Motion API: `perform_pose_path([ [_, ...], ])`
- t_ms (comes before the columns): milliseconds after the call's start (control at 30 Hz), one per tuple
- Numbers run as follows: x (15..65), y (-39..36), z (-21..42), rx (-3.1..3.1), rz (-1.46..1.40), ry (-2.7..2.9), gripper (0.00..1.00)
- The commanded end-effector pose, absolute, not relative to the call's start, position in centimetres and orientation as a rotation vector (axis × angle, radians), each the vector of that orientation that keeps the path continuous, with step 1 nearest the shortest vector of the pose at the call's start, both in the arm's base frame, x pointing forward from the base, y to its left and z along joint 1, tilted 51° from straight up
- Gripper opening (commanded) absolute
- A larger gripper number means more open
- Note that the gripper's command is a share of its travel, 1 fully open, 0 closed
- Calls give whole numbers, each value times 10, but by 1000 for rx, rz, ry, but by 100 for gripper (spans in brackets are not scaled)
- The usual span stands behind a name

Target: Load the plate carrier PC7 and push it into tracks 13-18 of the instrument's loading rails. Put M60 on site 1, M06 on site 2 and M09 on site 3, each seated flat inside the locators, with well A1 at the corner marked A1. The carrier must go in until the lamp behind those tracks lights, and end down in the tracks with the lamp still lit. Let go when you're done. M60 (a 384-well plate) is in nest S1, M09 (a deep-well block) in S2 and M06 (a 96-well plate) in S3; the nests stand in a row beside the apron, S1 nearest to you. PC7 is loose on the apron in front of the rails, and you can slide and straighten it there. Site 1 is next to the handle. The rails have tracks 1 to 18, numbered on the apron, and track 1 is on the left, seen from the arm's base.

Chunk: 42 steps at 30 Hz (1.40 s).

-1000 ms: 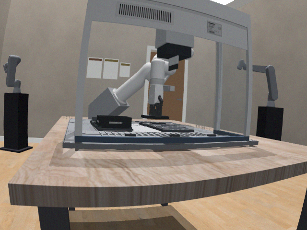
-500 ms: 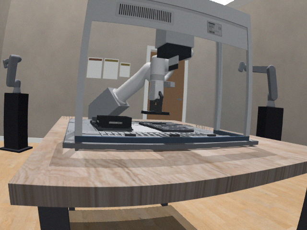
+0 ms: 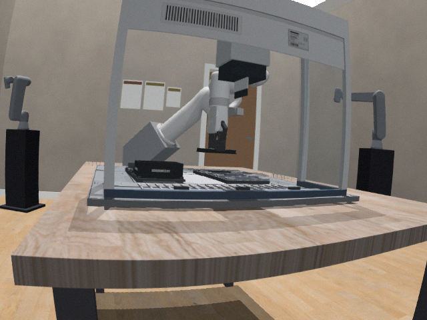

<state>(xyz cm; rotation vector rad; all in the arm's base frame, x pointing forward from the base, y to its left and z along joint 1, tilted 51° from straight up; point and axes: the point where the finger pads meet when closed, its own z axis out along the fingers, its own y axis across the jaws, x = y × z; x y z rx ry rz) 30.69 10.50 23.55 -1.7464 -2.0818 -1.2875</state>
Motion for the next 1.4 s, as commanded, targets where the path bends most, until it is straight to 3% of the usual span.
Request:
perform_pose_path([
  [0, 303, 98, 242, -1745, -1290, -2082, 0],
  [1167, 290, 76, 263, -1745, -1290, -2083, 0],
  [1367, 302, 54, 246, -1896, -1232, -1851, 0],
])
